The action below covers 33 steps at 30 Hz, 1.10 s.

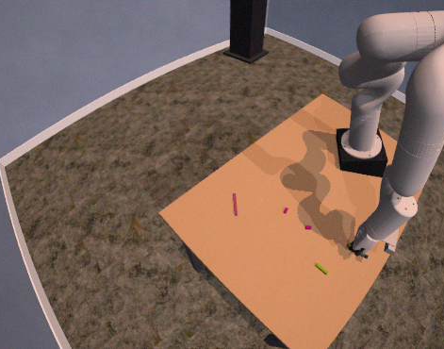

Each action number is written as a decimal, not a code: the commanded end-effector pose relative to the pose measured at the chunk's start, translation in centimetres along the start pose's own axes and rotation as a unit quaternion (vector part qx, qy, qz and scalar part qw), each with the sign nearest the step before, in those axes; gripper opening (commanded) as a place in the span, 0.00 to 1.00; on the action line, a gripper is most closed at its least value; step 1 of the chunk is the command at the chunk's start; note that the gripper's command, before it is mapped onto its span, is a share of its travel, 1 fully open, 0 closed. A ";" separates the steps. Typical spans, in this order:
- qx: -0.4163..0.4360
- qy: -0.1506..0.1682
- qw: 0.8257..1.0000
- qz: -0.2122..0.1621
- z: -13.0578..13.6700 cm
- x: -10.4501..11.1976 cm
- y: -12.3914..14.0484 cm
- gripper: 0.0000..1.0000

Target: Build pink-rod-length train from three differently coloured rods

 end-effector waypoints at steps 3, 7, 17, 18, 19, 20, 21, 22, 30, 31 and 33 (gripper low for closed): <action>0.000 0.001 1.000 0.000 0.1 -0.1 0.0 0.04; 0.000 0.001 1.000 0.000 0.1 -0.4 0.0 0.04; 0.000 0.001 1.000 0.000 0.1 -1.1 0.0 0.04; 0.000 0.001 1.000 0.000 0.1 -1.1 0.0 0.04; 0.000 0.001 1.000 0.000 0.1 -1.1 0.0 0.04; 0.000 0.001 1.000 0.000 0.1 -1.2 0.0 0.04; 0.000 0.001 1.000 0.000 0.1 -1.2 0.0 0.04; 0.000 0.001 1.000 0.000 0.1 -1.2 0.0 0.04; 0.000 0.001 1.000 0.000 0.1 -1.2 0.0 0.04; 0.000 0.001 1.000 0.000 0.1 -1.2 0.0 0.04; 0.000 0.001 1.000 0.000 0.1 -1.2 0.0 0.04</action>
Point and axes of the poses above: the point where the finger pads meet when closed, its own x axis back along the fingers, its own z axis across the jaws, y = z × x, the point moved 4 cm from there along x, back along the fingers
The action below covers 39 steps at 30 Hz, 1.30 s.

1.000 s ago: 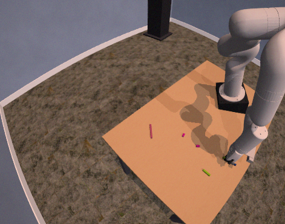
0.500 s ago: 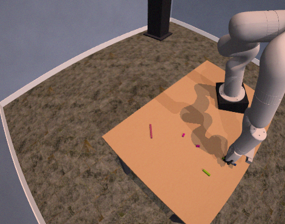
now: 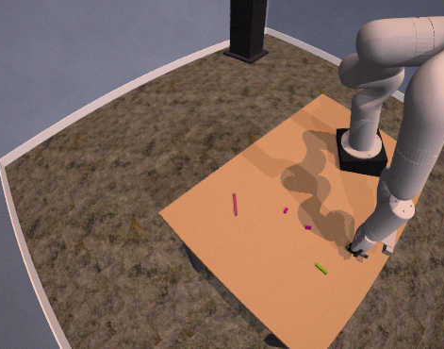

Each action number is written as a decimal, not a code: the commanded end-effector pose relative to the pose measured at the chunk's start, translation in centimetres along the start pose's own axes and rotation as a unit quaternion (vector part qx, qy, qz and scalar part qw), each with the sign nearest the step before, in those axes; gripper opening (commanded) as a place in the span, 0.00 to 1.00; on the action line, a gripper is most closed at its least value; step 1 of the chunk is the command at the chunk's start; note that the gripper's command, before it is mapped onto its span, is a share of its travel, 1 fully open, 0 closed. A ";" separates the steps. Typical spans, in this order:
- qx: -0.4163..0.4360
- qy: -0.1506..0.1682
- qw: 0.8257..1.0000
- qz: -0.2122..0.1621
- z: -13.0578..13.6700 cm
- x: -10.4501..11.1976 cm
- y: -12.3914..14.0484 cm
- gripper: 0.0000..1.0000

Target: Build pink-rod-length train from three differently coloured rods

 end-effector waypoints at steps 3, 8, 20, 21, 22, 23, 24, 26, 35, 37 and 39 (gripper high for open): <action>0.000 0.001 1.000 0.000 0.1 0.0 0.0 0.04; 0.000 0.001 1.000 0.000 0.1 0.0 0.0 0.04; 0.000 0.001 1.000 0.000 0.1 0.0 0.0 0.04; 0.000 0.001 1.000 0.000 0.1 0.0 0.0 0.04; 0.000 0.001 1.000 0.000 0.1 0.0 0.0 0.04; 0.000 0.001 1.000 0.000 0.1 0.0 0.0 0.04; 0.000 0.001 1.000 0.000 0.1 0.0 0.0 0.08; 0.000 0.001 1.000 0.000 0.1 0.0 0.0 0.08; 0.000 0.001 1.000 0.000 0.1 0.0 0.0 0.20; 0.000 0.001 1.000 0.000 0.1 0.0 0.0 0.20; 0.000 0.001 1.000 0.000 0.1 0.0 0.0 0.24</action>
Point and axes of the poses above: the point where the finger pads meet when closed, its own x axis back along the fingers, its own z axis across the jaws, y = z × x, the point moved 4 cm from there along x, back along the fingers
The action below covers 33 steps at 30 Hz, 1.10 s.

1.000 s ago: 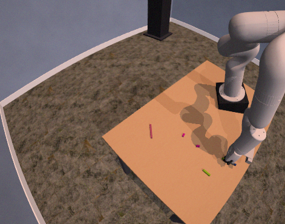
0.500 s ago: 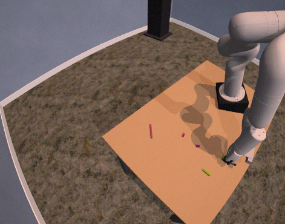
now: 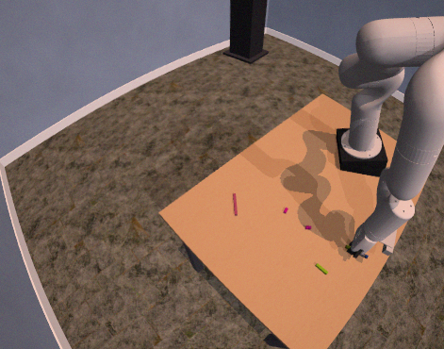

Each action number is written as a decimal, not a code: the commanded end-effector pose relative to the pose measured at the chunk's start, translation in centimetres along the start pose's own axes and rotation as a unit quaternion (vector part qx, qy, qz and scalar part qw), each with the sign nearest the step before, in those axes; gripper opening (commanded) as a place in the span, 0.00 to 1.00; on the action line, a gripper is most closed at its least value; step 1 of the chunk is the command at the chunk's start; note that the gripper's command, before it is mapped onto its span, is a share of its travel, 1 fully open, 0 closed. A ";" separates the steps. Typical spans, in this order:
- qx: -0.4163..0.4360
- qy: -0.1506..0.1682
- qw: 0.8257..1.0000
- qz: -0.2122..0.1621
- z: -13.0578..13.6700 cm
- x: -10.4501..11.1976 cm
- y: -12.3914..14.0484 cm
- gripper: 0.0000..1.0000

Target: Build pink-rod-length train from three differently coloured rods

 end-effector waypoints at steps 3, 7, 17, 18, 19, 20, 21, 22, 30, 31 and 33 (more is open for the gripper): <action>0.000 0.001 1.000 0.000 0.1 0.1 0.0 0.24; 0.000 0.001 1.000 0.000 0.1 0.1 0.0 0.24; 0.000 0.001 1.000 0.000 0.1 1.1 0.0 0.24; 0.000 0.001 1.000 0.000 0.1 1.5 0.0 0.24; 0.000 0.001 1.000 0.000 0.1 1.9 0.0 0.24; 0.000 0.001 1.000 0.000 0.1 2.3 0.0 0.24; 0.000 0.001 1.000 0.000 0.1 2.8 0.0 0.24; 0.000 0.001 1.000 0.000 0.1 3.3 0.0 0.24; 0.000 0.001 1.000 0.000 0.1 7.5 0.0 0.24; 0.000 0.001 1.000 0.000 0.1 7.5 0.0 0.24; 0.000 0.001 1.000 0.000 0.1 7.9 0.0 0.24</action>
Point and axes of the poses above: the point where the finger pads meet when closed, its own x axis back along the fingers, its own z axis across the jaws, y = z × x, the point moved 4 cm from there along x, back along the fingers
